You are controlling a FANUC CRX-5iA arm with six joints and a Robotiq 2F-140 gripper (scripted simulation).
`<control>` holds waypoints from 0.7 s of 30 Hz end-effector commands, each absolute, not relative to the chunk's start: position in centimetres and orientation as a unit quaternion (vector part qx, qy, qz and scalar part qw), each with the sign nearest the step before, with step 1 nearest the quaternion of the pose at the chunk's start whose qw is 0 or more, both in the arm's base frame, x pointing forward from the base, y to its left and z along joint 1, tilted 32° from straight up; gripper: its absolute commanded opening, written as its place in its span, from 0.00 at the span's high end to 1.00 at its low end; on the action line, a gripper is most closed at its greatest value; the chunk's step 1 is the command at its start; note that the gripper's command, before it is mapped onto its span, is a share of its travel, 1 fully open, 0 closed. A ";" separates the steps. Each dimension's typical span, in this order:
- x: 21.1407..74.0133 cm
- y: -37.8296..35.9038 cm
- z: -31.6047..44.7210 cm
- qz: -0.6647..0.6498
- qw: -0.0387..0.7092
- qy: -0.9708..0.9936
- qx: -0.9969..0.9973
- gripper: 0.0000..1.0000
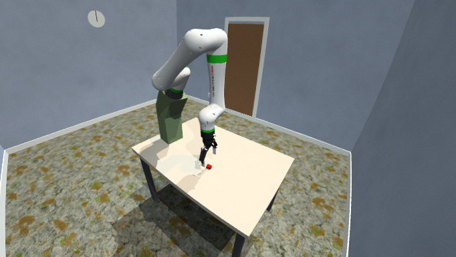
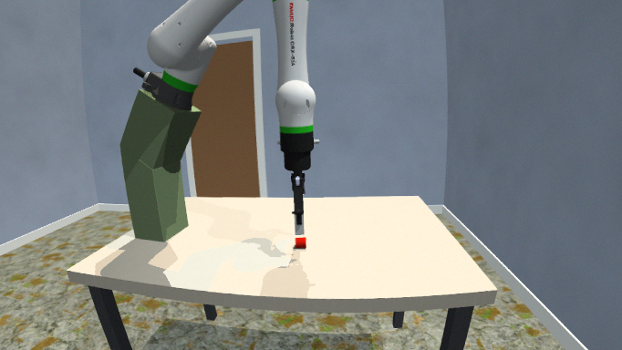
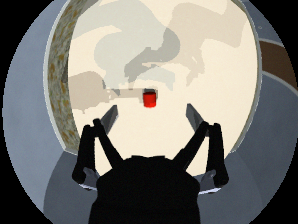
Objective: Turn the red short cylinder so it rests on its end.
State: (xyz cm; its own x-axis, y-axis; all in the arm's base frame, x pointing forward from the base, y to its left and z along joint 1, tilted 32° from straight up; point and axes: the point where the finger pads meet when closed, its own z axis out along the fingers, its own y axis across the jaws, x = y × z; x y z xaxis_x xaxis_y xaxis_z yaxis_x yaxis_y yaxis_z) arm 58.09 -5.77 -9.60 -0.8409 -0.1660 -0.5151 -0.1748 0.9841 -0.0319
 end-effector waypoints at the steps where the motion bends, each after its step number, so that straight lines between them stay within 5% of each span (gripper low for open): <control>1: 58.2 -5.7 -9.7 -0.036 0.276 0.957 -0.077 0.00; 21: 60.0 -5.8 -12.6 -0.036 0.276 0.957 -0.077 0.00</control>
State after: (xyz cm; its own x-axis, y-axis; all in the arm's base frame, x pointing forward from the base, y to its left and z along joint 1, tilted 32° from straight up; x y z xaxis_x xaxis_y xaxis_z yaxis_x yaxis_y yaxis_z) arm 59.96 -5.86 -12.57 -0.8344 -0.1648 -0.5259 -0.1732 0.9843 -0.0336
